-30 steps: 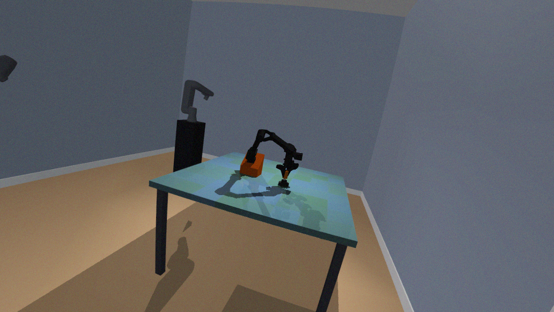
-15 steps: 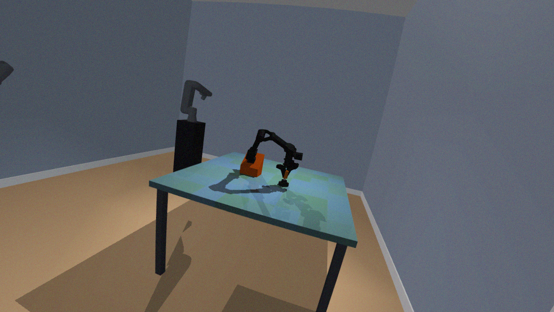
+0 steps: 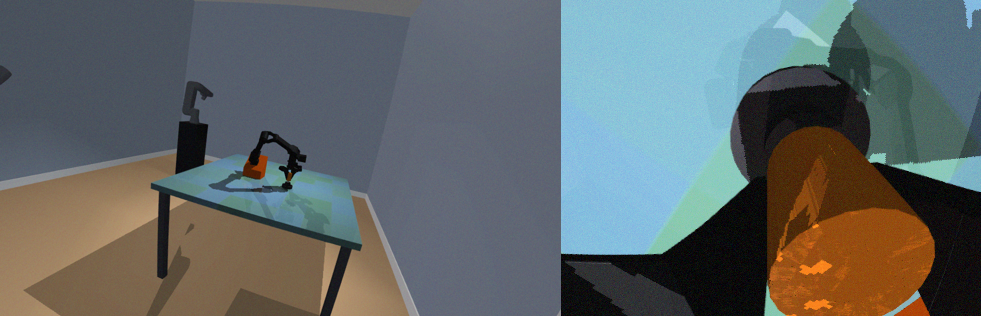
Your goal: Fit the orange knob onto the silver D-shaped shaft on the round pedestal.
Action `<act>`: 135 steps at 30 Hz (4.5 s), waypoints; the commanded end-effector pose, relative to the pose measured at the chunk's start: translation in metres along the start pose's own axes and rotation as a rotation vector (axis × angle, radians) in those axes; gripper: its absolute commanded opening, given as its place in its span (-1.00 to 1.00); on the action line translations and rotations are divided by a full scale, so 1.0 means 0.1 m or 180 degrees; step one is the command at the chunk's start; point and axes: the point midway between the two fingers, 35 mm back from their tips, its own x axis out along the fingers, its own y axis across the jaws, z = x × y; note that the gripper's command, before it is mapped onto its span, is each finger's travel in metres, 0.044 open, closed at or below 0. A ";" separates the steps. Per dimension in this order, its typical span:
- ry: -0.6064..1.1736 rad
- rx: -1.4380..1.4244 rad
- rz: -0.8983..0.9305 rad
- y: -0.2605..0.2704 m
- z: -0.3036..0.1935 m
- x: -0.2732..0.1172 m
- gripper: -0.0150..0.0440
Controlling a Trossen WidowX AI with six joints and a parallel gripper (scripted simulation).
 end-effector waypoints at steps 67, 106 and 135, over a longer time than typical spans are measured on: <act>-0.0011 0.1382 -0.0003 0.00 0.01 -0.01 -0.49; -0.0011 0.2048 -0.0002 -0.01 0.01 -0.01 -0.49; -0.0011 0.2048 -0.0001 -0.01 0.01 -0.03 -0.49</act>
